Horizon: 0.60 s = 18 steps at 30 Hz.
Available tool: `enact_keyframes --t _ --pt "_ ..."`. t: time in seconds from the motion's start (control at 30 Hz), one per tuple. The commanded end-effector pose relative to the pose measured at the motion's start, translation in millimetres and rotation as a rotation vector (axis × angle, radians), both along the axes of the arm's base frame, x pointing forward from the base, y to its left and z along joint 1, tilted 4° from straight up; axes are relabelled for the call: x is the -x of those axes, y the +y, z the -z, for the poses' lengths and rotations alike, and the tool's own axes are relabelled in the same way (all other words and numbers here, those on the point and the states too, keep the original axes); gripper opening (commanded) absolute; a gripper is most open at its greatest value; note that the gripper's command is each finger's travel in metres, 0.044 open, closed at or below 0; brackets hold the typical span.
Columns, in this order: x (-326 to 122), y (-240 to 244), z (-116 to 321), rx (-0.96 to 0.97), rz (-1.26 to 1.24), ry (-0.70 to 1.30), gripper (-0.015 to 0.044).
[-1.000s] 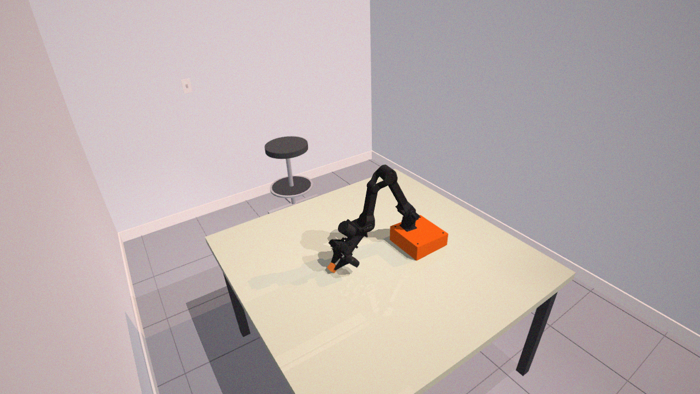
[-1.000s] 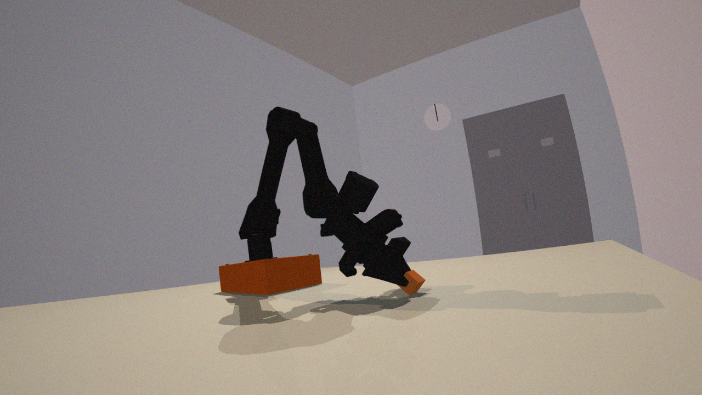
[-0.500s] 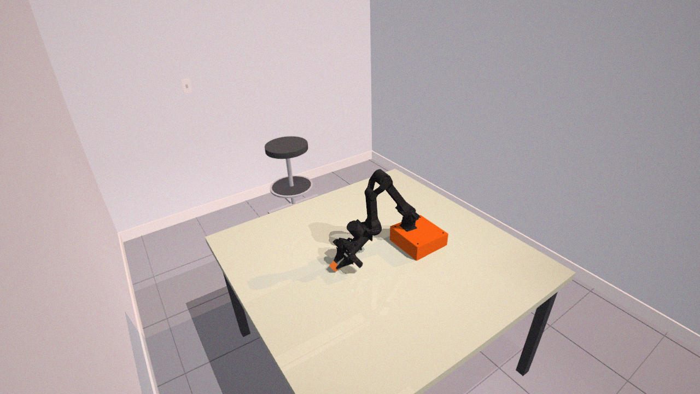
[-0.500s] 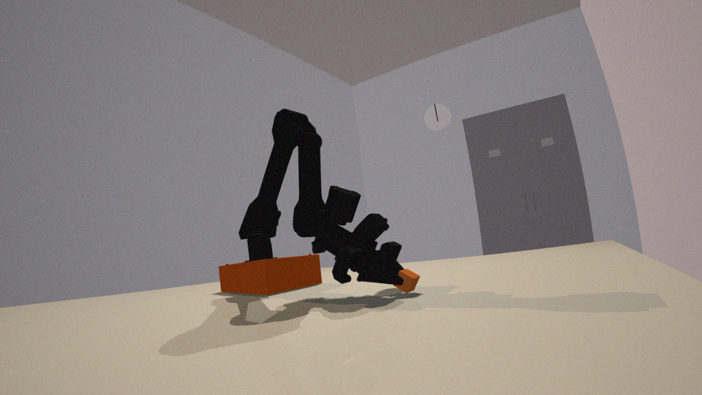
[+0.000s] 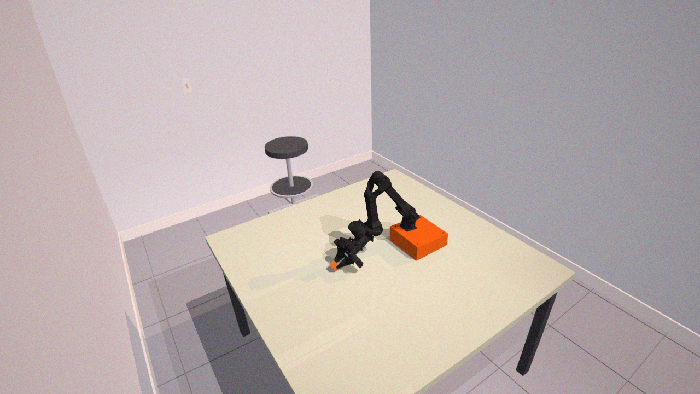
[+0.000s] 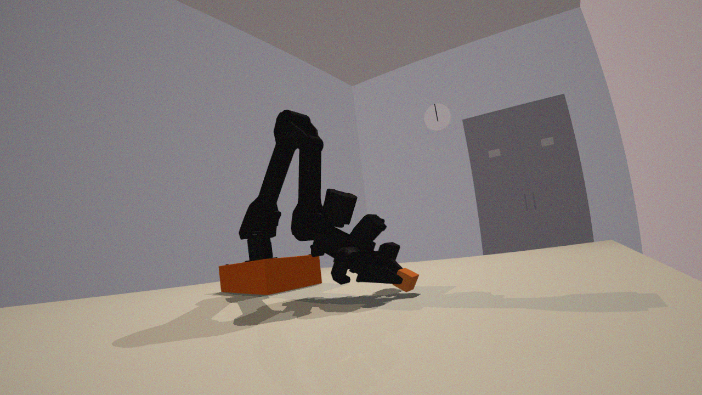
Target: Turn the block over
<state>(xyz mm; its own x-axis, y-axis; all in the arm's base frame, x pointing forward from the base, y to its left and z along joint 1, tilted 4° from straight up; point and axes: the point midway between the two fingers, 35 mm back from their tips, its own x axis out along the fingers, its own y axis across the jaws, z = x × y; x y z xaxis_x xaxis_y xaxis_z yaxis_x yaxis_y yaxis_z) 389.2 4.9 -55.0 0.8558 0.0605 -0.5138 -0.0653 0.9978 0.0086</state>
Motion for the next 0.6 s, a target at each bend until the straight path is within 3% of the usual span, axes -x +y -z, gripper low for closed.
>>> enact_keyframes --t 0.0,0.57 --pt "0.7 0.4 1.2 -0.006 0.000 0.002 0.0000" --pt "0.7 0.4 1.2 -0.006 0.000 0.002 0.0440"
